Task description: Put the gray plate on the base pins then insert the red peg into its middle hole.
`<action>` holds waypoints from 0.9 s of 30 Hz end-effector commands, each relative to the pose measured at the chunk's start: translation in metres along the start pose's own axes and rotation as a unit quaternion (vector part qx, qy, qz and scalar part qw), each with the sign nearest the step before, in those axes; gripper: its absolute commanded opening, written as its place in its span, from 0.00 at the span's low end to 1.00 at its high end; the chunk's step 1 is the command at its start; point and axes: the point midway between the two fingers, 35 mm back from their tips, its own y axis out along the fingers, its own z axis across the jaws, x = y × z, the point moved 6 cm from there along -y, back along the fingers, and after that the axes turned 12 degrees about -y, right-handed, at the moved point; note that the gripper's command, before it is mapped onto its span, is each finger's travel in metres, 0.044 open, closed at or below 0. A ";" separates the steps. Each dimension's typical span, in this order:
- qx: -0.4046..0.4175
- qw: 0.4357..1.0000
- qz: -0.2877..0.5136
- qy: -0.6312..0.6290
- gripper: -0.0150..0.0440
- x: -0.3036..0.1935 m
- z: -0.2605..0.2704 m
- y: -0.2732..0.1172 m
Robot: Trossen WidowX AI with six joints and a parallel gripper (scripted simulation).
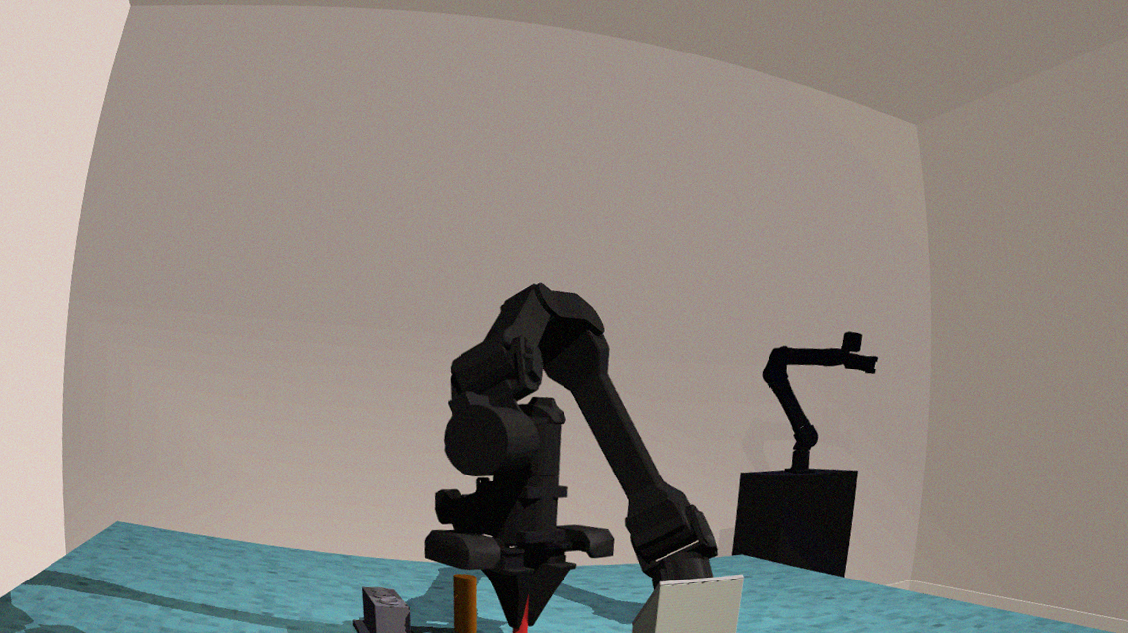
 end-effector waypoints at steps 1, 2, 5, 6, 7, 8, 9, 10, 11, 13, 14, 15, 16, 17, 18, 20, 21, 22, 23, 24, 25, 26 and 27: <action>0.000 1.000 0.003 0.003 0.25 0.000 0.001 -0.012; 0.000 1.000 0.003 0.003 0.25 0.000 0.002 -0.016; 0.000 1.000 0.003 0.003 0.25 0.000 0.002 -0.025; 0.000 1.000 0.003 0.003 0.25 0.000 0.003 -0.029; 0.000 1.000 0.003 0.003 0.25 0.001 0.003 -0.032; 0.000 1.000 0.003 0.003 0.25 0.001 0.003 -0.035; 0.000 1.000 0.003 0.003 0.25 0.001 0.003 -0.038; 0.000 1.000 0.003 0.003 0.25 0.001 0.003 -0.042; 0.000 1.000 0.003 0.003 0.25 0.001 0.003 -0.045; 0.001 1.000 0.001 0.000 0.25 0.003 0.003 -0.036; 0.001 1.000 0.001 0.000 0.25 0.005 0.004 -0.036; 0.001 1.000 0.002 0.000 0.25 0.008 0.004 -0.036; 0.002 1.000 0.002 -0.001 0.25 0.011 0.004 -0.037; 0.002 1.000 0.002 -0.001 0.25 0.013 0.005 -0.037; 0.002 1.000 0.003 -0.001 0.25 0.016 0.005 -0.037; 0.003 1.000 0.003 -0.001 0.25 0.022 0.006 -0.038; 0.003 1.000 0.004 -0.001 0.25 0.025 0.006 -0.038; 0.004 1.000 0.004 -0.001 0.25 0.028 0.006 -0.039; 0.004 1.000 0.004 -0.001 0.25 0.030 0.007 -0.039; 0.004 1.000 0.005 -0.001 0.25 0.033 0.007 -0.039; 0.005 1.000 0.005 -0.001 0.25 0.036 0.007 -0.040; 0.005 1.000 0.005 -0.001 0.25 0.039 0.007 -0.040; 0.005 1.000 0.005 -0.001 0.25 0.042 0.007 -0.040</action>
